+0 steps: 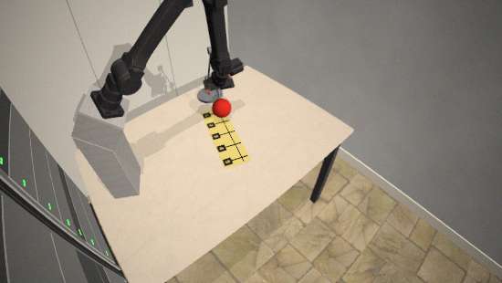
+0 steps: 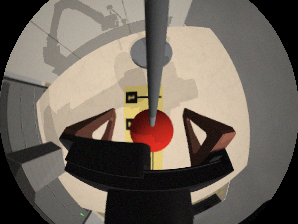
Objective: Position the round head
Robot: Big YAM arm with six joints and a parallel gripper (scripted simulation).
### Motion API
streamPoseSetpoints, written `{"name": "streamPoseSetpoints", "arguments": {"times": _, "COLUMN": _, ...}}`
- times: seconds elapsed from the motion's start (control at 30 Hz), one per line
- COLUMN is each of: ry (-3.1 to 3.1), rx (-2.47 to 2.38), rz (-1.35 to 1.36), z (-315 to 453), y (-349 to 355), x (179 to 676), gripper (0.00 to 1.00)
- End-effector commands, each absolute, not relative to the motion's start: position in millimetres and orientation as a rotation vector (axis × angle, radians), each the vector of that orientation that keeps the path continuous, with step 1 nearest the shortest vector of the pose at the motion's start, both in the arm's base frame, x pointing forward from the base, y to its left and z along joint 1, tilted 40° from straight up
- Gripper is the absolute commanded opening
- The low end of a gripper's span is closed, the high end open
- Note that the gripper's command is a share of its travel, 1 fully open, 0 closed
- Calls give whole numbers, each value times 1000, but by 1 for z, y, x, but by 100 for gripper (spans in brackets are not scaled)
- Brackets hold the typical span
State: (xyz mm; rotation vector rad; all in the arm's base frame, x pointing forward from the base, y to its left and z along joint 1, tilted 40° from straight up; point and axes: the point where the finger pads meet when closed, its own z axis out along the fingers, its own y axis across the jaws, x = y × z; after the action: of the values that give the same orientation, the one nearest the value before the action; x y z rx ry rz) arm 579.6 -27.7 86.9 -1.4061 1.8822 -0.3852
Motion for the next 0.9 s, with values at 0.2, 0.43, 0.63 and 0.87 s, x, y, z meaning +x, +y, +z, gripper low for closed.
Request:
{"name": "streamPoseSetpoints", "arguments": {"times": 0.2, "ry": 1866, "rx": -1402, "rz": -387, "z": 92, "y": -23, "x": 584, "gripper": 0}}
{"name": "streamPoseSetpoints", "arguments": {"times": 0.43, "ry": 1872, "rx": -1404, "rz": -389, "z": 91, "y": -25, "x": 582, "gripper": 0}}
{"name": "streamPoseSetpoints", "arguments": {"times": 0.63, "ry": 1874, "rx": -1405, "rz": -390, "z": 91, "y": -27, "x": 581, "gripper": 0}}
{"name": "streamPoseSetpoints", "arguments": {"times": 0.87, "ry": 1873, "rx": -1405, "rz": -392, "z": 91, "y": -27, "x": 581, "gripper": 0}}
